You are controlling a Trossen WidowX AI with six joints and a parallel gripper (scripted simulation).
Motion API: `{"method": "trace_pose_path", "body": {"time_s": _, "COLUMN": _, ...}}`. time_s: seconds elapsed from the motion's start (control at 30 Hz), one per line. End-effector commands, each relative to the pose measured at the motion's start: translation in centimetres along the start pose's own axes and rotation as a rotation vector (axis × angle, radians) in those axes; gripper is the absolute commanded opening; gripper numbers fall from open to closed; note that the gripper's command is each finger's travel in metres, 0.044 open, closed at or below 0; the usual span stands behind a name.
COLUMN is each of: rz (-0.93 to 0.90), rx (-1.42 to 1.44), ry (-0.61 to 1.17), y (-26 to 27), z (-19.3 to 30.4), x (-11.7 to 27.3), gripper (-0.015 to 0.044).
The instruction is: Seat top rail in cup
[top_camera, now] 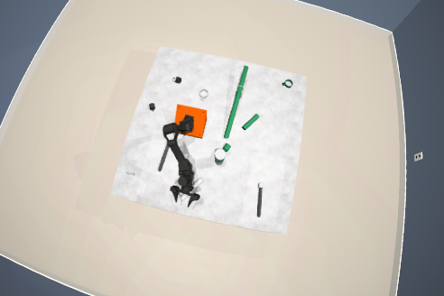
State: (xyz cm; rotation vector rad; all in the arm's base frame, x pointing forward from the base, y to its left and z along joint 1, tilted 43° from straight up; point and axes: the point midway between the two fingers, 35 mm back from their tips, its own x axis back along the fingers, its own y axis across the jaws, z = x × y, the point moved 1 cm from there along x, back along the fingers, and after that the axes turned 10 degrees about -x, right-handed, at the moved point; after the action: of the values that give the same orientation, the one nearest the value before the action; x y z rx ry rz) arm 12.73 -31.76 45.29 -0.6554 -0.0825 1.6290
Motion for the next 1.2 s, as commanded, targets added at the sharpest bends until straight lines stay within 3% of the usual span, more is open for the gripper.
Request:
{"method": "trace_pose_path", "body": {"time_s": 0.0, "rz": 0.002, "rx": -0.005, "ry": -0.002, "y": -0.1, "z": -0.1, "x": 0.0, "gripper": 0.0426}}
{"method": "trace_pose_path", "body": {"time_s": 0.27, "rz": 0.079, "rx": -0.241, "ry": -0.139, "y": -4.1, "z": -3.7, "x": 0.9, "gripper": 0.0440}}
{"method": "trace_pose_path", "body": {"time_s": 0.47, "rz": 0.129, "rx": -0.578, "ry": -0.382, "y": -9.9, "z": -8.7, "x": 4.5, "gripper": 0.0440}}
{"method": "trace_pose_path", "body": {"time_s": 0.7, "rz": 0.096, "rx": -0.952, "ry": -0.716, "y": -16.6, "z": -13.6, "x": 11.7, "gripper": 0.0440}}
{"method": "trace_pose_path", "body": {"time_s": 0.93, "rz": -0.052, "rx": -1.241, "ry": -1.050, "y": -21.7, "z": -16.8, "x": 21.4, "gripper": 0.0440}}
{"method": "trace_pose_path", "body": {"time_s": 1.17, "rz": -0.222, "rx": -1.266, "ry": -1.244, "y": -22.6, "z": -19.7, "x": 29.3, "gripper": 0.0440}}
